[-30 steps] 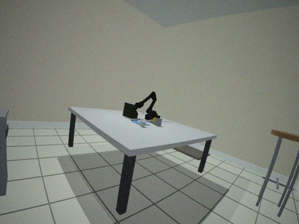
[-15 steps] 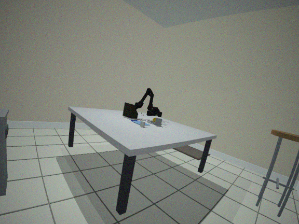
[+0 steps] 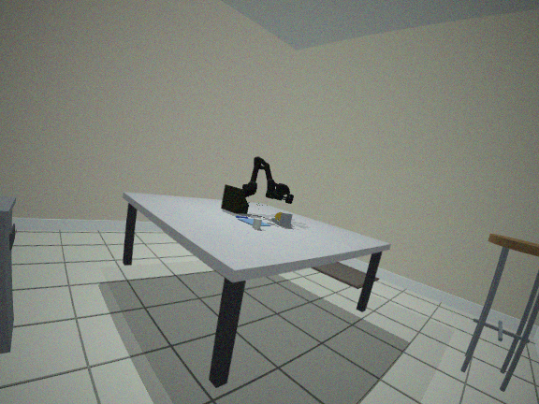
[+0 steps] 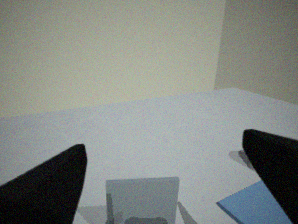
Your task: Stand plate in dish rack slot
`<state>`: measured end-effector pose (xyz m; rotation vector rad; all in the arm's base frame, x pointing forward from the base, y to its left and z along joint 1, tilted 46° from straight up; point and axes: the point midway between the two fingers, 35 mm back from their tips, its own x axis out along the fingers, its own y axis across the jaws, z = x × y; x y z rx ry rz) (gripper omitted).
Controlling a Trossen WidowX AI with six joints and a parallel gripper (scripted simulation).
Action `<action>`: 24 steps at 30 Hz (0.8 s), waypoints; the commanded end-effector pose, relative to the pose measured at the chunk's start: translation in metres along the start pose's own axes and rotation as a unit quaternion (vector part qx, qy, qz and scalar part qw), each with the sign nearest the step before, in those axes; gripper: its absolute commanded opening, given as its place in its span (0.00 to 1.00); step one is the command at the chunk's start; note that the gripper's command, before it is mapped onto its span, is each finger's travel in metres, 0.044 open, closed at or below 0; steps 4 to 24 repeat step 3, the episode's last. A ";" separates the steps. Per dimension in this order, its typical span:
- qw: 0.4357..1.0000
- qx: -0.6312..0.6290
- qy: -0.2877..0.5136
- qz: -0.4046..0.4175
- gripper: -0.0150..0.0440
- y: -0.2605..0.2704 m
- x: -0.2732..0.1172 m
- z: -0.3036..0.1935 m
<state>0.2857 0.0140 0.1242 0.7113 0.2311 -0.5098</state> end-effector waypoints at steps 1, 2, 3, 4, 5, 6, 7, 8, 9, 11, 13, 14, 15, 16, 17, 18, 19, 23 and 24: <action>0.998 -0.047 0.017 -0.023 0.93 -0.002 0.010 0.003; 0.997 -0.061 0.023 -0.030 0.93 -0.004 0.012 0.003; 0.996 -0.074 0.029 -0.037 0.93 -0.006 0.015 0.003; 0.996 -0.074 0.029 -0.037 0.93 -0.006 0.015 0.003; 0.996 -0.074 0.029 -0.037 0.93 -0.006 0.015 0.003; 0.996 -0.074 0.029 -0.037 0.93 -0.006 0.015 0.003; 0.996 -0.074 0.029 -0.037 0.93 -0.006 0.015 0.003; 0.996 -0.074 0.029 -0.037 0.93 -0.006 0.015 0.003; 0.996 -0.074 0.029 -0.037 0.93 -0.006 0.015 0.003; 0.996 -0.074 0.029 -0.037 0.93 -0.006 0.015 0.003; 0.996 -0.074 0.029 -0.037 0.93 -0.006 0.015 0.003; 0.996 -0.074 0.029 -0.037 0.93 -0.006 0.015 0.003; 0.996 -0.074 0.029 -0.037 0.93 -0.006 0.015 0.003; 0.996 -0.074 0.029 -0.037 0.93 -0.006 0.015 0.003; 0.996 -0.074 0.029 -0.037 0.93 -0.006 0.015 0.003; 0.996 -0.074 0.029 -0.037 0.93 -0.006 0.015 0.003; 0.996 -0.074 0.029 -0.037 0.93 -0.006 0.015 0.003; 0.996 -0.074 0.029 -0.037 0.93 -0.006 0.015 0.003; 0.996 -0.074 0.029 -0.037 0.93 -0.006 0.015 0.003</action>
